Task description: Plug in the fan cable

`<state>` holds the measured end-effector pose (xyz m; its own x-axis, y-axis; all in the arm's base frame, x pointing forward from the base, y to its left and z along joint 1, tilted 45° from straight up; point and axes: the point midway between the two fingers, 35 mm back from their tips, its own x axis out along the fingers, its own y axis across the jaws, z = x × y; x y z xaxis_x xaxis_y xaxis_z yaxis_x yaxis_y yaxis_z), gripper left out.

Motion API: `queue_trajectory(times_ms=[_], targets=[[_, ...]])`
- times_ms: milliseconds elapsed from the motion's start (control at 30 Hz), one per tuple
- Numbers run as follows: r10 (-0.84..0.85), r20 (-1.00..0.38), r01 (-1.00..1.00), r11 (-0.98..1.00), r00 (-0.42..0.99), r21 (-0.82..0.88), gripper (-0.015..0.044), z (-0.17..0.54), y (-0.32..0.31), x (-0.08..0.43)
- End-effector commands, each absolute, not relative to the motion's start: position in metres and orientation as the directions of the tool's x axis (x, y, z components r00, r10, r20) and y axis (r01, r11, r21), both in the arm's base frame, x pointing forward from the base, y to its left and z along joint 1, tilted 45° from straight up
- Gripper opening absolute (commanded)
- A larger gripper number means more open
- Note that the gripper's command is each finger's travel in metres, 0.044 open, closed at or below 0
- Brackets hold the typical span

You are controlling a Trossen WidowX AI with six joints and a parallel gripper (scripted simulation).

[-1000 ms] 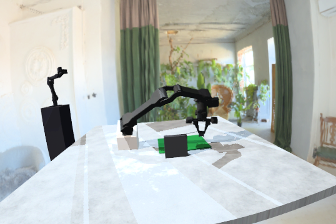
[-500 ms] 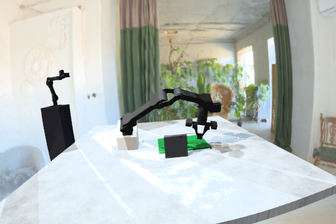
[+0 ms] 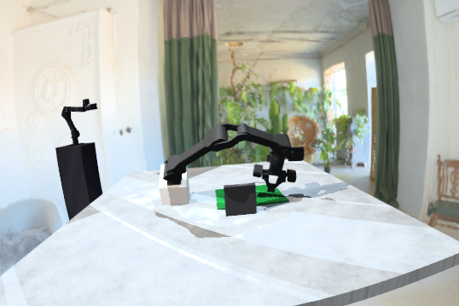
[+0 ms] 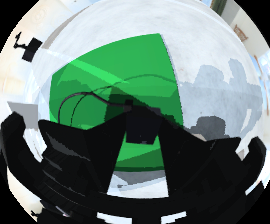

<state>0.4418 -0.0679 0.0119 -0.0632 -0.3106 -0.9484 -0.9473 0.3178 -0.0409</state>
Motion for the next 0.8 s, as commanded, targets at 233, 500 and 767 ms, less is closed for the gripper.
queue_trajectory(times_ms=[233,500,767], targets=[[-0.17,-0.985,-0.951,0.309,-0.036,-0.018,0.0,0.0109,-0.0698,0.4408],[-0.066,-0.998,-0.954,0.298,-0.01,-0.01,0.0,0.0102,-0.0717,0.4404],[0.037,-0.999,-0.958,0.286,0.026,-0.014,0.0,0.0112,-0.0735,0.4406]])
